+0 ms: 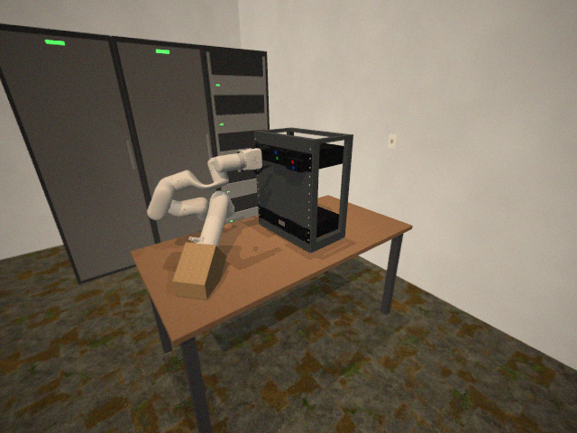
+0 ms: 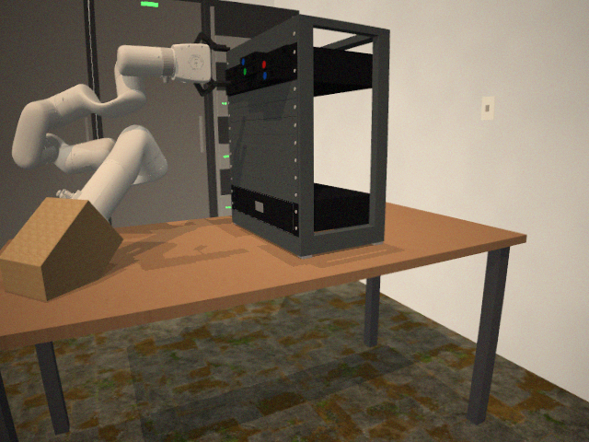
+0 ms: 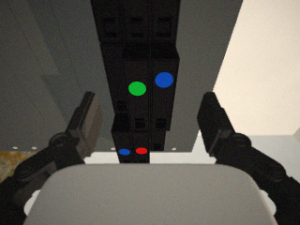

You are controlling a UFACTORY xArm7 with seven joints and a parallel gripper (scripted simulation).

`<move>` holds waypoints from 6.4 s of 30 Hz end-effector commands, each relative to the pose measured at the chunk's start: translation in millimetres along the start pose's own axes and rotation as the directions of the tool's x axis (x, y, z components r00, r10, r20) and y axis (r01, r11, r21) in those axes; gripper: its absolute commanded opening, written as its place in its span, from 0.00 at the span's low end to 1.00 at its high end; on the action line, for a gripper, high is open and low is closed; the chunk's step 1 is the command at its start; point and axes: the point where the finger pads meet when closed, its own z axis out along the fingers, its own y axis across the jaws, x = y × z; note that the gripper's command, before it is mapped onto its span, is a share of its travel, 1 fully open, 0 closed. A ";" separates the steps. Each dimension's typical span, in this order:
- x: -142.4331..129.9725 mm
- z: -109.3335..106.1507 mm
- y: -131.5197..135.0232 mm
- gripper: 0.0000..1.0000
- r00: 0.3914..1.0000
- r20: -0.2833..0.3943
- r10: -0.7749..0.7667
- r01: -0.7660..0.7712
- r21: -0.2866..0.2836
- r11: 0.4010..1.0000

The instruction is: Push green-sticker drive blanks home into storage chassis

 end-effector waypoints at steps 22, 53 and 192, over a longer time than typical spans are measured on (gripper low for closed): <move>-62.0 -0.5 -11.7 1.00 1.000 0.001 -0.001 0.001 -0.002 1.000; -132.9 -0.7 -26.5 1.00 1.000 0.001 -0.001 0.001 -0.002 1.000; -34.0 24.8 -15.7 0.00 1.000 0.001 -0.001 0.001 -0.002 1.000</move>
